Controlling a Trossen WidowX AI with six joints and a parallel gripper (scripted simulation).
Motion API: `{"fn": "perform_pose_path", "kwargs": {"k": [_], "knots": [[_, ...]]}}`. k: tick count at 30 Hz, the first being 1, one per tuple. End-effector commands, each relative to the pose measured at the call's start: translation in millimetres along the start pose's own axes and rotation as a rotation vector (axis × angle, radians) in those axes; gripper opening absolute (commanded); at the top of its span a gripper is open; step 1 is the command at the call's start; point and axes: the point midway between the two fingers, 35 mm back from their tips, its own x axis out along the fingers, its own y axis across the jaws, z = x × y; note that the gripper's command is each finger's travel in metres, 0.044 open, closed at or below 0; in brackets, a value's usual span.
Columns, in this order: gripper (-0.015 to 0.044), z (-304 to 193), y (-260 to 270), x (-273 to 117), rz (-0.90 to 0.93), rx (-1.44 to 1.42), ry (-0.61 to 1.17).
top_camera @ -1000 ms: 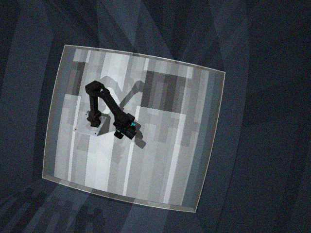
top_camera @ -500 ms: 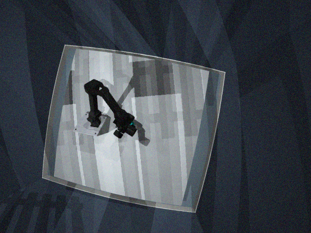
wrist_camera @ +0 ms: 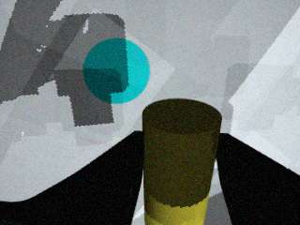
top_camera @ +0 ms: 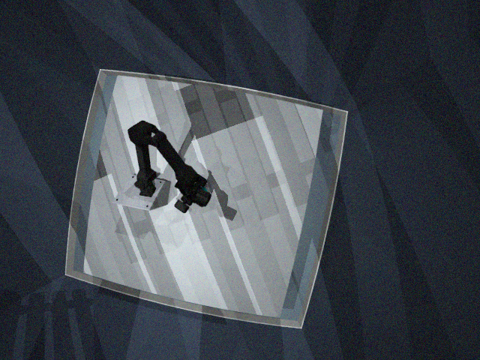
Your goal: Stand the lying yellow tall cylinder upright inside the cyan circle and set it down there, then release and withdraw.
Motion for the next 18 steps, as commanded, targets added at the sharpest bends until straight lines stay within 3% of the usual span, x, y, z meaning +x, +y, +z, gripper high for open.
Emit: {"fn": "perform_pose_path", "kwargs": {"k": [1,18], "knots": [[0.0105,-2.7,-1.1,2.2,-0.028,0.001,-0.014],[0.0105,-5.5,-4.0,8.8,-0.114,0.003,-0.070]]}}
